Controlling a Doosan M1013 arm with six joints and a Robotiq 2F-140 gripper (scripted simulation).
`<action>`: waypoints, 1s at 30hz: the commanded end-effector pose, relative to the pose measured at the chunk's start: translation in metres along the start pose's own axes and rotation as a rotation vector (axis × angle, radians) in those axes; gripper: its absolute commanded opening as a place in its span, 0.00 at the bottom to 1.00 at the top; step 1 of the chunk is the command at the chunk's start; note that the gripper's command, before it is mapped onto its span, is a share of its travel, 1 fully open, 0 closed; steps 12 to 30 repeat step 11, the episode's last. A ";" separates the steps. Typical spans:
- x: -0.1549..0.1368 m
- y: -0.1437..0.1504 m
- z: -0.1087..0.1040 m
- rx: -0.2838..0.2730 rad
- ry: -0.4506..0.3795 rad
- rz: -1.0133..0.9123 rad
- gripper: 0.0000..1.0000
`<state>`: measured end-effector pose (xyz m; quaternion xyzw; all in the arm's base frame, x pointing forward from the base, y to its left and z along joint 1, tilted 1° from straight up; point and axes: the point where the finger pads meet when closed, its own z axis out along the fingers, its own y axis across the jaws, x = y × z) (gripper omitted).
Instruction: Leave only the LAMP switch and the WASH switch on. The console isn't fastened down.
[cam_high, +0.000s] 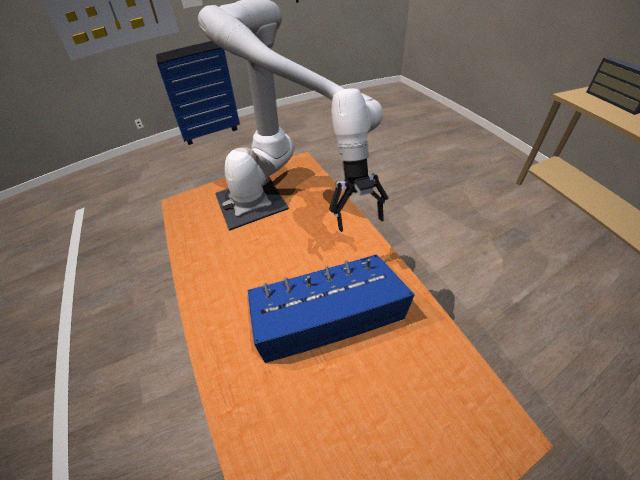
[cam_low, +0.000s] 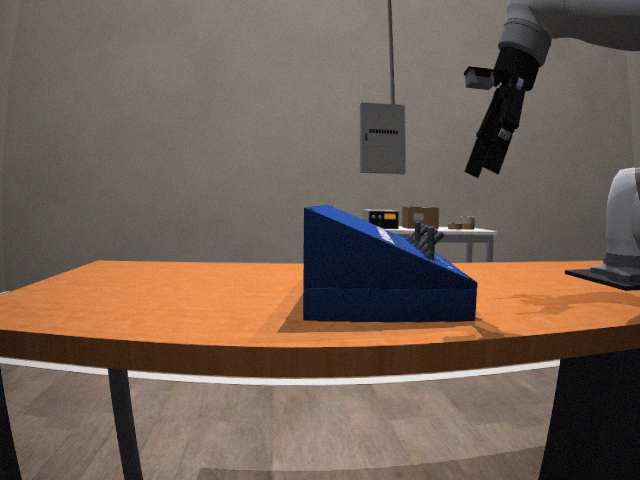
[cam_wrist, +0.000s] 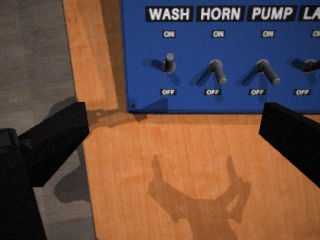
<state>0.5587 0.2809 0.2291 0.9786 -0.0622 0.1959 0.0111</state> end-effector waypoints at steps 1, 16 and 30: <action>0.000 0.000 -0.001 0.001 0.001 0.000 1.00; 0.000 0.000 -0.001 0.001 0.001 0.000 1.00; 0.000 0.000 -0.001 0.001 0.001 0.000 1.00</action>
